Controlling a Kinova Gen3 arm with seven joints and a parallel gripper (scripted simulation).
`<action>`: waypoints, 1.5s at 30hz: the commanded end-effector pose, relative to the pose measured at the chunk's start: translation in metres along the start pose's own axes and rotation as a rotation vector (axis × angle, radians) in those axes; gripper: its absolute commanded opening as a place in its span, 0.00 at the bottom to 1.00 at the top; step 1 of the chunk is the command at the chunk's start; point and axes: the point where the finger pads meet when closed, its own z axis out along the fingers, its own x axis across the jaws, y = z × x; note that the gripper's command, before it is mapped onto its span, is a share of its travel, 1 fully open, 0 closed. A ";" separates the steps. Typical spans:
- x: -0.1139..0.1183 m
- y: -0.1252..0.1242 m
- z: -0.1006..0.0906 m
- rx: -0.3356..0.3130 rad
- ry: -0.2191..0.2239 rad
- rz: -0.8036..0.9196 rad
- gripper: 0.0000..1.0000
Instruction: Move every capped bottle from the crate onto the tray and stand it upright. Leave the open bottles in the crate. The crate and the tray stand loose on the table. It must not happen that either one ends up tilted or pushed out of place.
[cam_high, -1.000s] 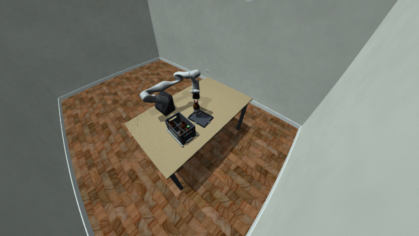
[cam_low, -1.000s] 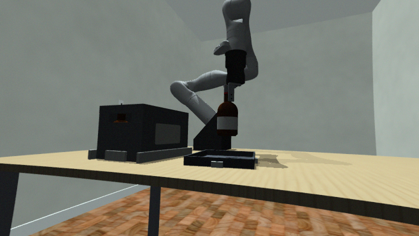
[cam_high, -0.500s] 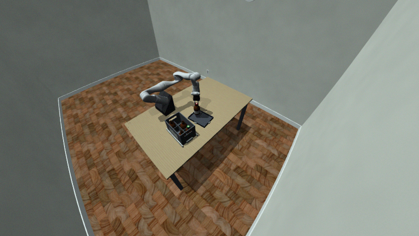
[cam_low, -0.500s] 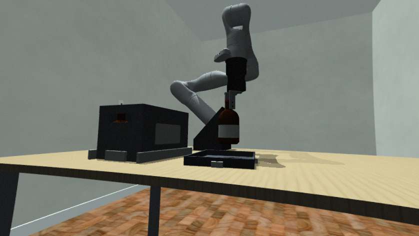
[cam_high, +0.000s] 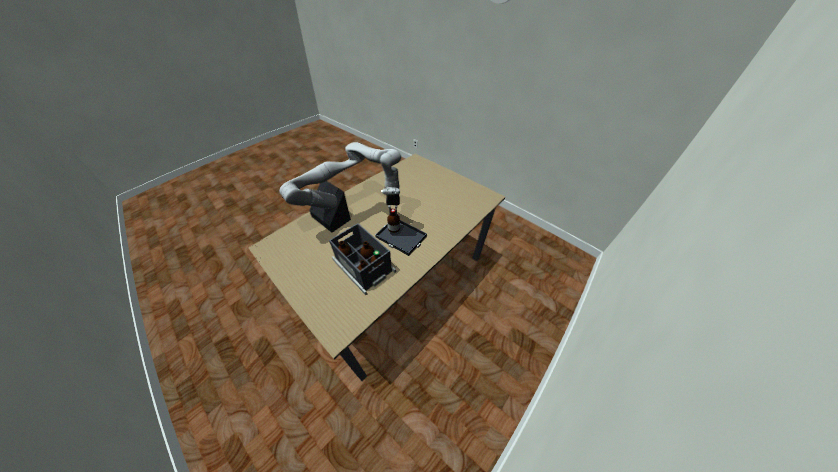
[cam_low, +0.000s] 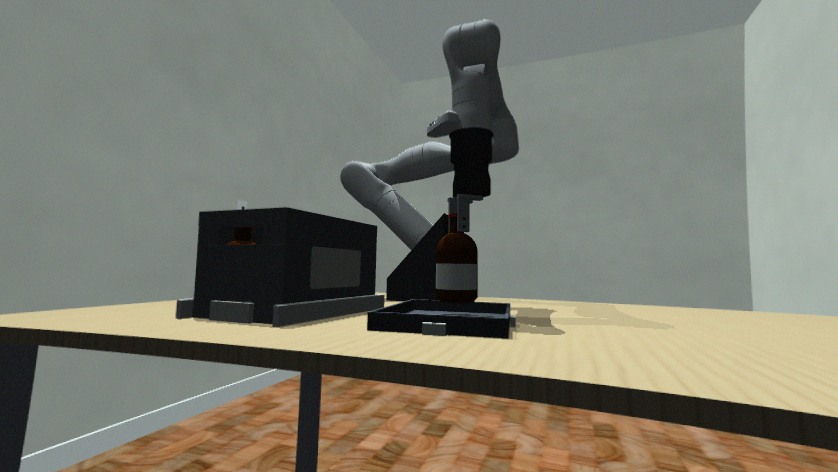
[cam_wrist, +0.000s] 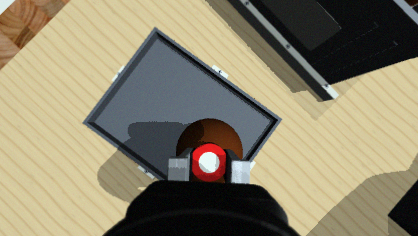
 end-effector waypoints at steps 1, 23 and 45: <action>0.000 -0.004 0.004 0.017 -0.008 -0.010 0.00; 0.001 0.000 0.010 0.006 -0.006 -0.004 0.00; 0.001 -0.001 0.017 0.011 -0.007 -0.007 0.00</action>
